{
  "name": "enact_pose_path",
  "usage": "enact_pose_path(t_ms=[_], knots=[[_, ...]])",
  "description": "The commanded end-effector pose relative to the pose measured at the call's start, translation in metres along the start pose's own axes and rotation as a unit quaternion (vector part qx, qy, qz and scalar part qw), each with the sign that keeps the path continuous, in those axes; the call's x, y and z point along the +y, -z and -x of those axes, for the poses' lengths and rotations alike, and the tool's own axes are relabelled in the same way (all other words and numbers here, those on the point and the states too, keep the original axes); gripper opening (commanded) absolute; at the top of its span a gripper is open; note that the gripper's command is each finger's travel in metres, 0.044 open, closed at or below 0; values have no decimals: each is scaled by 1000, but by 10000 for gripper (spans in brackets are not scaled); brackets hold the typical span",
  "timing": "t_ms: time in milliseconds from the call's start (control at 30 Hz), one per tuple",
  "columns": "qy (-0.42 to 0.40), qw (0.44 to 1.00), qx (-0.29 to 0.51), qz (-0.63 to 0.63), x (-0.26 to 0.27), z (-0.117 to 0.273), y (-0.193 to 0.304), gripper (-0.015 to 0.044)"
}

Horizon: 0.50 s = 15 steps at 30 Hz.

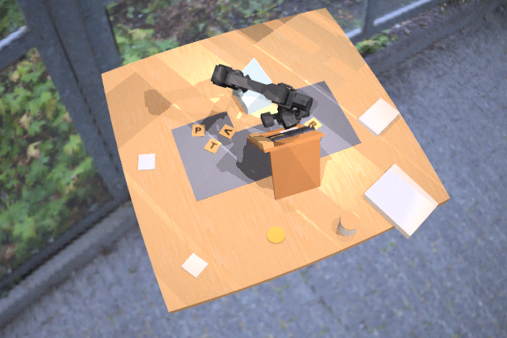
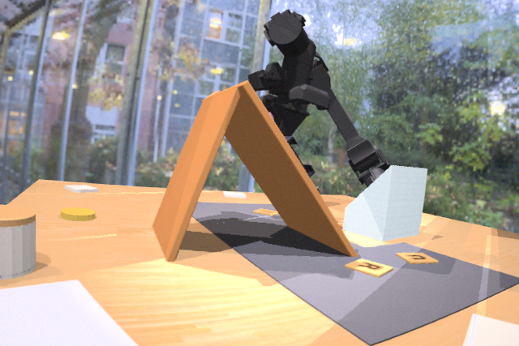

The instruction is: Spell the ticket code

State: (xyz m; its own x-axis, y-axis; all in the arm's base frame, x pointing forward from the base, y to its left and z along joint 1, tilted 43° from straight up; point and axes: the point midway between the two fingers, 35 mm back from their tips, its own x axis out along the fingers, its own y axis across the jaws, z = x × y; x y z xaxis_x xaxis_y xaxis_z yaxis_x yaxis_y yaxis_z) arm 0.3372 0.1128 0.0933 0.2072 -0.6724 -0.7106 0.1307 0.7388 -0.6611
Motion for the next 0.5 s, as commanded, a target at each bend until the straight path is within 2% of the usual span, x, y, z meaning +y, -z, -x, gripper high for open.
enact_pose_path(t_ms=[0, 467], knots=[[0, 1000, -1, 1, 1, -1, -2, 0], [0, 1000, -1, 1, 0, -6, -6, 0]])
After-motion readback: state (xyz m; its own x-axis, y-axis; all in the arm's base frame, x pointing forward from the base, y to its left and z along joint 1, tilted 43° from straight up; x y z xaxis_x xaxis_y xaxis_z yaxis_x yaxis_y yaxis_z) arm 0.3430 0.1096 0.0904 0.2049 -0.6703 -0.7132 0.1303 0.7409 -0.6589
